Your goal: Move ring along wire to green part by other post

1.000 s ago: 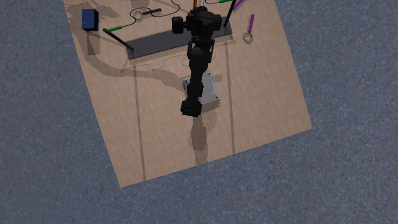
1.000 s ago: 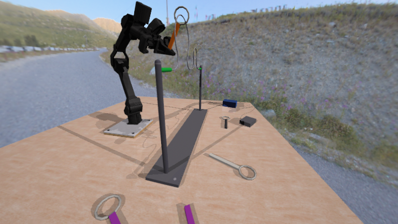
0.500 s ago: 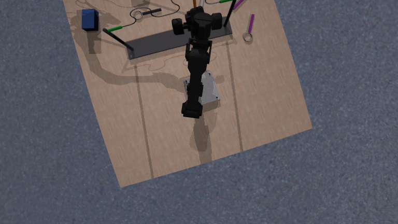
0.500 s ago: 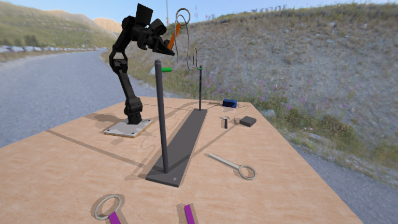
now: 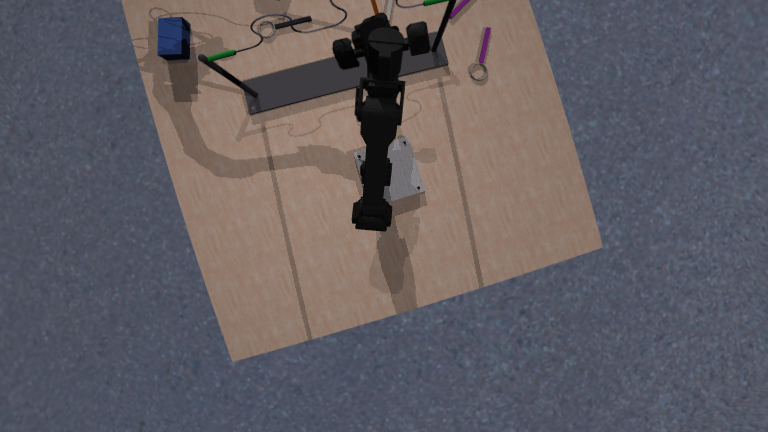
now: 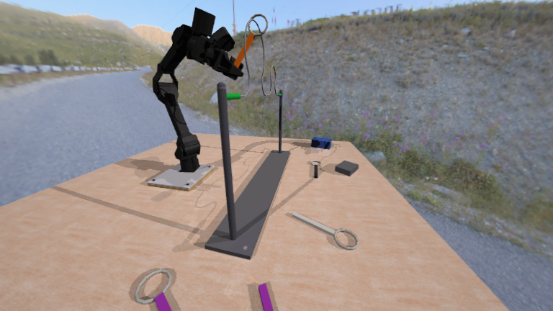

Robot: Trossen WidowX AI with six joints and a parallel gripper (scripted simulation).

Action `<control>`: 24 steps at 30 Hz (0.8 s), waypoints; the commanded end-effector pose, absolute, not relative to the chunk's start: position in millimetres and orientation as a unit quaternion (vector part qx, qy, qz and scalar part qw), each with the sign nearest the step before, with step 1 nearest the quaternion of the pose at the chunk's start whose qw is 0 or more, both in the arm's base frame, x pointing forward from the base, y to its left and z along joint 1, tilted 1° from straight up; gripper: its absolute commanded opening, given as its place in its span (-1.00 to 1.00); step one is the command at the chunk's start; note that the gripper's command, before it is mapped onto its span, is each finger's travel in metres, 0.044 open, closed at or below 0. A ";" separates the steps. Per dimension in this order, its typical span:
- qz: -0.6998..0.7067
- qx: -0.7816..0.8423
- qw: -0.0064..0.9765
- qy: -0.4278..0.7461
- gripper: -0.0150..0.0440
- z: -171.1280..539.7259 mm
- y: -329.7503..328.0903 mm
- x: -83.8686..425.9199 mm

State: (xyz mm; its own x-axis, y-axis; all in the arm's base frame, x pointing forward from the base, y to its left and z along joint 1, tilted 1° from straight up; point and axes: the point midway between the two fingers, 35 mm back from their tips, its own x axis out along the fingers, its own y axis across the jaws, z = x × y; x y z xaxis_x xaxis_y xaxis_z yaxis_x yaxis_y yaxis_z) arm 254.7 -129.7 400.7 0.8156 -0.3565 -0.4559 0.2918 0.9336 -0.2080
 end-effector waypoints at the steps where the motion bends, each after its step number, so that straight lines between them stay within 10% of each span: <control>1: -0.177 -0.093 0.948 0.247 -1.00 403.2 -130.3 252.7; 24: -0.210 -0.230 0.919 0.244 -1.00 406.4 -140.0 250.9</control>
State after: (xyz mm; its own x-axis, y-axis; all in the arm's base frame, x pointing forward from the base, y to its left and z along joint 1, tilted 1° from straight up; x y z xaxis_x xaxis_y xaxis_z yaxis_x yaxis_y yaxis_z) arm 252.9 -139.9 403.6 0.7929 -0.4818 -0.3730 0.2755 0.8295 -0.4859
